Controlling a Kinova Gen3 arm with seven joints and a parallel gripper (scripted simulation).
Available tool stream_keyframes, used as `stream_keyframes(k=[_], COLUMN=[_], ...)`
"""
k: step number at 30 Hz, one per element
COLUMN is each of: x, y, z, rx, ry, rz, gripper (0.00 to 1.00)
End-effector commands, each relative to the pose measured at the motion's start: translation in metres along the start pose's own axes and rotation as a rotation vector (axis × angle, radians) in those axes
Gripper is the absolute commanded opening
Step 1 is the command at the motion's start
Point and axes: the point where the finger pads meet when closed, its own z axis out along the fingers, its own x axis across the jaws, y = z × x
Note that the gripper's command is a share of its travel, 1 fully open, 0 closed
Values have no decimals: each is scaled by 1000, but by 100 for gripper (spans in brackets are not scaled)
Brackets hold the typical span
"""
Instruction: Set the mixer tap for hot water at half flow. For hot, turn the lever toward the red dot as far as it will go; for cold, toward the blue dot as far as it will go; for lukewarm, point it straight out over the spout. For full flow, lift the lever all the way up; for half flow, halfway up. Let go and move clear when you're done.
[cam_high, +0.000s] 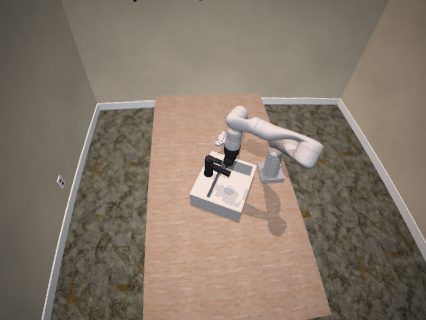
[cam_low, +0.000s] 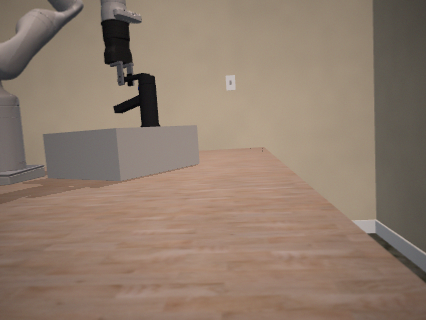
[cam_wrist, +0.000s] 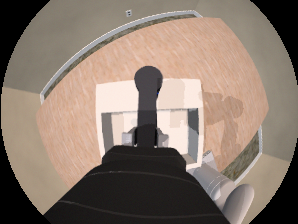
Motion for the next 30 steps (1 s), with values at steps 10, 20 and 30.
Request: stream_keyframes(k=[10,20,30], x=[-8,-10,-10], y=[-1,-1,-1], z=[0,0,0], rx=[2,2,2], ry=[5,5,5], rz=[86,114,117], gripper=[0,0,0])
